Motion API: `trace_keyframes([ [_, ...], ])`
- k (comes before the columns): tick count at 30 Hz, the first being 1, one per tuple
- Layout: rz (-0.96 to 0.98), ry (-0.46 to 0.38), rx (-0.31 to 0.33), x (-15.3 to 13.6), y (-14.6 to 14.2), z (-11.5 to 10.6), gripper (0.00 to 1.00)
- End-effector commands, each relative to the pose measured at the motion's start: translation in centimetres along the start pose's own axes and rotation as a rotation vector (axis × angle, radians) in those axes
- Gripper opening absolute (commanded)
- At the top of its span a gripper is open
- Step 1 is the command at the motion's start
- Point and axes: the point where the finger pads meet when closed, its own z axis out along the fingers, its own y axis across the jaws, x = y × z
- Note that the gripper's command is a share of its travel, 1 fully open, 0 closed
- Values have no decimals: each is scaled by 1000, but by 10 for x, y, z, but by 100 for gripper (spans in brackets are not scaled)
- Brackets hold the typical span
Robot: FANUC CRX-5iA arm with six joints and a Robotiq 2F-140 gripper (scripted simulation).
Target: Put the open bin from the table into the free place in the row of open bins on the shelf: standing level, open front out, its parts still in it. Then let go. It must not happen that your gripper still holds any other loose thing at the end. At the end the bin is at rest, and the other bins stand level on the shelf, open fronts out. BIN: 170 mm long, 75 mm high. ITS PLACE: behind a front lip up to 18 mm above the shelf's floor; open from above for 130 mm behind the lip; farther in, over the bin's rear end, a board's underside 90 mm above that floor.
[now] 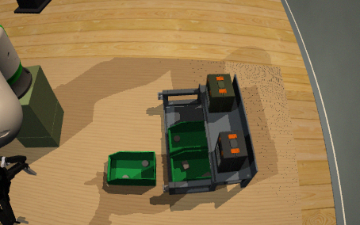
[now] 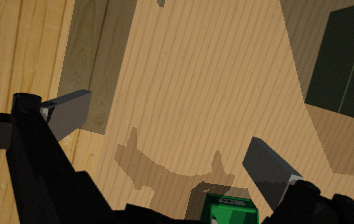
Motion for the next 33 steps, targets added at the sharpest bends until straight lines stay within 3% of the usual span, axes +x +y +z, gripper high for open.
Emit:
trace_keyframes([
  [1, 0, 0, 1, -2, 0, 0, 100],
  [13, -8, 3, 10, -34, 5, 5, 100],
  [28, -37, 3, 44, -158, 51, 26, 100],
  [30, -37, 3, 44, -158, 51, 26, 100],
  [33, -44, 0, 51, -185, 68, 31, 100],
])
